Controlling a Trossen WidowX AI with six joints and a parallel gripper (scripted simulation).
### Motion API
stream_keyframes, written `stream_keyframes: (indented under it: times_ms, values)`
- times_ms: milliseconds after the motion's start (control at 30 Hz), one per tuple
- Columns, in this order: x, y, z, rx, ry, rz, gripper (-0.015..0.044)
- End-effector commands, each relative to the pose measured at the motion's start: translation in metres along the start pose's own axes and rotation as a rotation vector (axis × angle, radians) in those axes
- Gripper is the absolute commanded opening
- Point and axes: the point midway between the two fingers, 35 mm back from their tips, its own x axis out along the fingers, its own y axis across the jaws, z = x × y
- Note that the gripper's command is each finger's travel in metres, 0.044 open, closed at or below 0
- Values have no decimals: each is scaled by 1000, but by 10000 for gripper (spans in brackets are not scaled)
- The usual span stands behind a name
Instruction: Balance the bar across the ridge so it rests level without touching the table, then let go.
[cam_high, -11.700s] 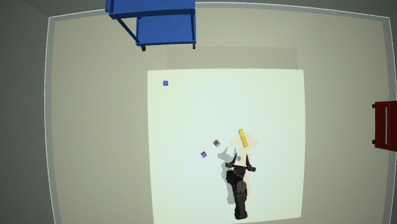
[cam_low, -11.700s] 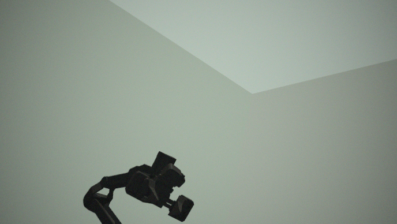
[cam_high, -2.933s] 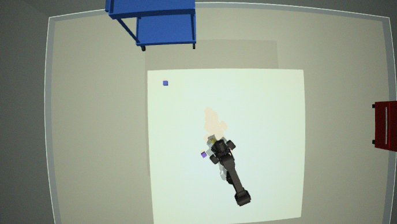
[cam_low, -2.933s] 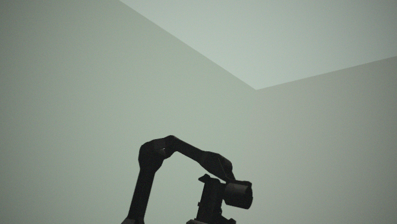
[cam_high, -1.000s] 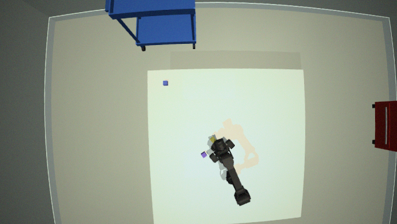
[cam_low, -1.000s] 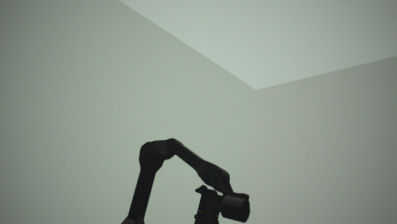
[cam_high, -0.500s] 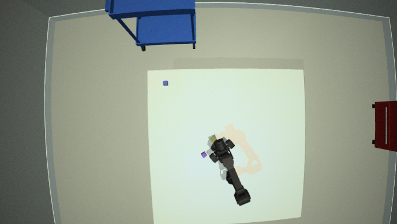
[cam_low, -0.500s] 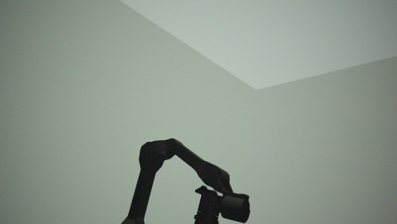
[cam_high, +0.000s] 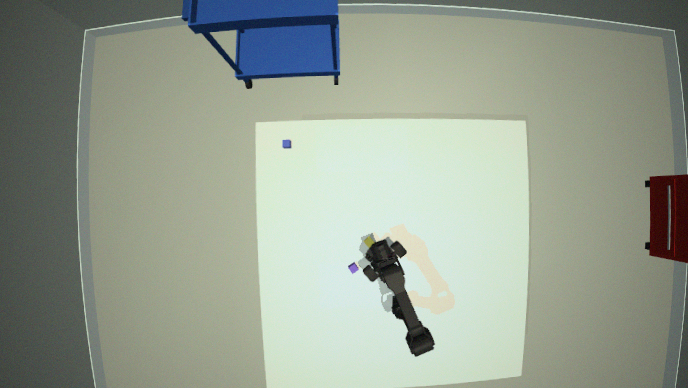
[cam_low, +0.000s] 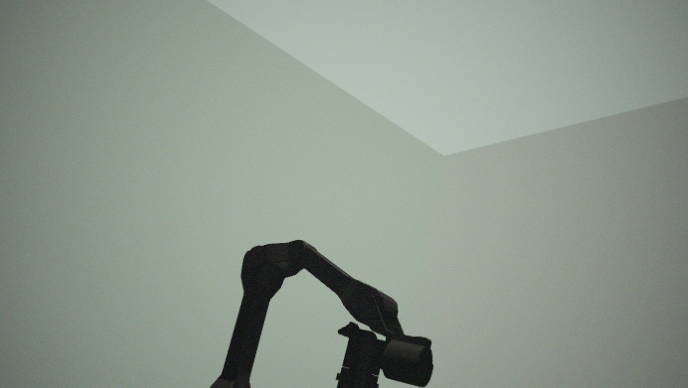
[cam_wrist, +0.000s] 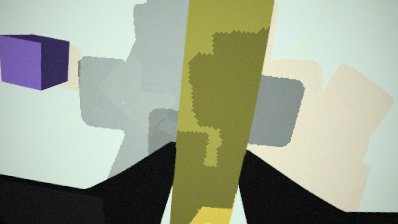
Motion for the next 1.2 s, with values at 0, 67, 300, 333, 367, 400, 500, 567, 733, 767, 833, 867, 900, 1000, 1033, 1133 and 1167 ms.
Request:
stream_keyframes:
  times_ms: [0,67,300,333,367,400,500,567,733,767,833,867,900,1000,1033,1133,1167]
  values:
    - [1,0,1,-2,-3,4,0]
    - [1,0,1,-2,-3,4,0]
    - [1,0,1,-2,-3,4,0]
    - [1,0,1,-2,-3,4,0]
    - [2,0,1,-2,-3,4,0]
    - [2,0,1,-2,-3,4,0]
    - [2,0,1,-2,-3,4,0]
    - [2,0,1,-2,-3,4,0]
    - [2,0,1,-2,-3,4,0]
    - [3,0,1,-2,-3,4,0]
    - [3,0,1,-2,-3,4,0]
    - [3,0,1,-2,-3,4,0]
    - [3,0,1,-2,-3,4,0]
    - [3,0,0,-2,-3,4,0]
    - [3,0,0,-2,-3,4,0]
    - [3,0,0,-2,-3,4,0]
    - [4,0,0,-2,-3,4,0]
